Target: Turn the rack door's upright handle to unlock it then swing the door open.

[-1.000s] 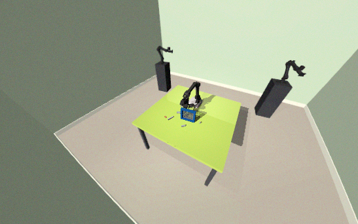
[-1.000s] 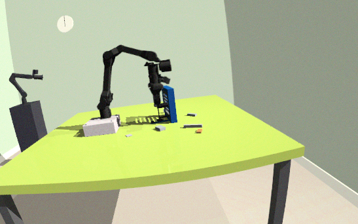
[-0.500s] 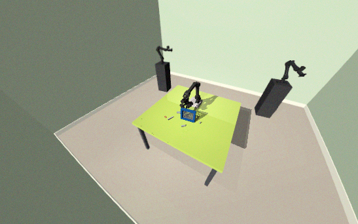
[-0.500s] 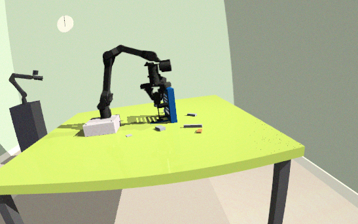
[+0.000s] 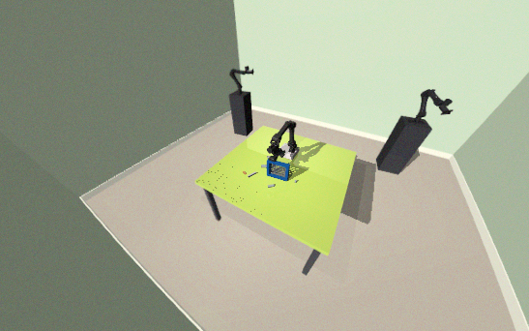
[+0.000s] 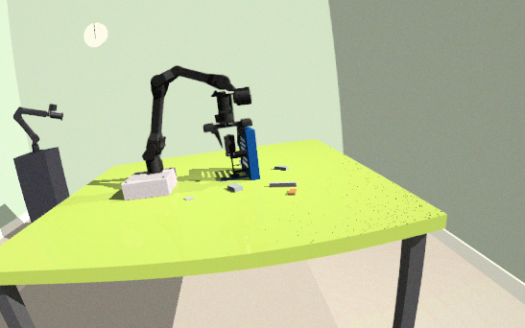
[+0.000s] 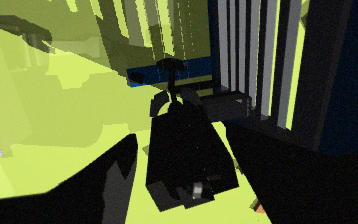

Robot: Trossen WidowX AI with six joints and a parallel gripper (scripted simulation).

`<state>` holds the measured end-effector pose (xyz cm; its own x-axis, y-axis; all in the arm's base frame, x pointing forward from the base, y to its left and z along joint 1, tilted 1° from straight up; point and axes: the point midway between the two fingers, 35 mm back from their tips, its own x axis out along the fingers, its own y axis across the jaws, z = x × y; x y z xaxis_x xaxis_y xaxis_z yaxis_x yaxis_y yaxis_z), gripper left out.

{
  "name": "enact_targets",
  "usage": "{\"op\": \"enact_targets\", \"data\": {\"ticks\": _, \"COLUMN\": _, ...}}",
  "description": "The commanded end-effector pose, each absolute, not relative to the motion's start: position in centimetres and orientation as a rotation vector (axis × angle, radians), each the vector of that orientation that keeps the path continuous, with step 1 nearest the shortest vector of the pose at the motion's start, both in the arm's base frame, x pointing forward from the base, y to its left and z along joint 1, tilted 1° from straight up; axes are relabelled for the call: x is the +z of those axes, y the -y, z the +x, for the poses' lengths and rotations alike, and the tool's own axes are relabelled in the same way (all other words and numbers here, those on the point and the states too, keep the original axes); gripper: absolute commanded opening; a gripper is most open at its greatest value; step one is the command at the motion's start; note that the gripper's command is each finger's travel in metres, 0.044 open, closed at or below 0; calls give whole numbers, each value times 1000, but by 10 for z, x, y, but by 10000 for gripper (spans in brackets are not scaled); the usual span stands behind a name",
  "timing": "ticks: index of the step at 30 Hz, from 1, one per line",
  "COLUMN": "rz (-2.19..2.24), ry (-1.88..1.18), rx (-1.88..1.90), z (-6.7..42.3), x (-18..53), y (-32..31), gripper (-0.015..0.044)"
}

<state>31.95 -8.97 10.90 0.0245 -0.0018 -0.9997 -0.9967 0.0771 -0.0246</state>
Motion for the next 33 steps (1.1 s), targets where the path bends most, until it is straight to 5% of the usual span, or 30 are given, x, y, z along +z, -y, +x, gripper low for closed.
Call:
{"op": "enact_targets", "data": {"ticks": 1, "rz": -1291, "ry": -1144, "rx": 1261, "z": 320, "x": 108, "y": 89, "gripper": 296}}
{"op": "enact_targets", "data": {"ticks": 8, "rz": -1345, "ry": -1107, "rx": 1314, "z": 320, "x": 108, "y": 89, "gripper": 296}}
{"op": "enact_targets", "data": {"ticks": 15, "rz": -1345, "ry": -1107, "rx": 1314, "z": 320, "x": 108, "y": 89, "gripper": 112}}
{"op": "enact_targets", "data": {"ticks": 33, "rz": -1334, "ry": -1114, "rx": 1304, "z": 319, "x": 108, "y": 89, "gripper": 24}}
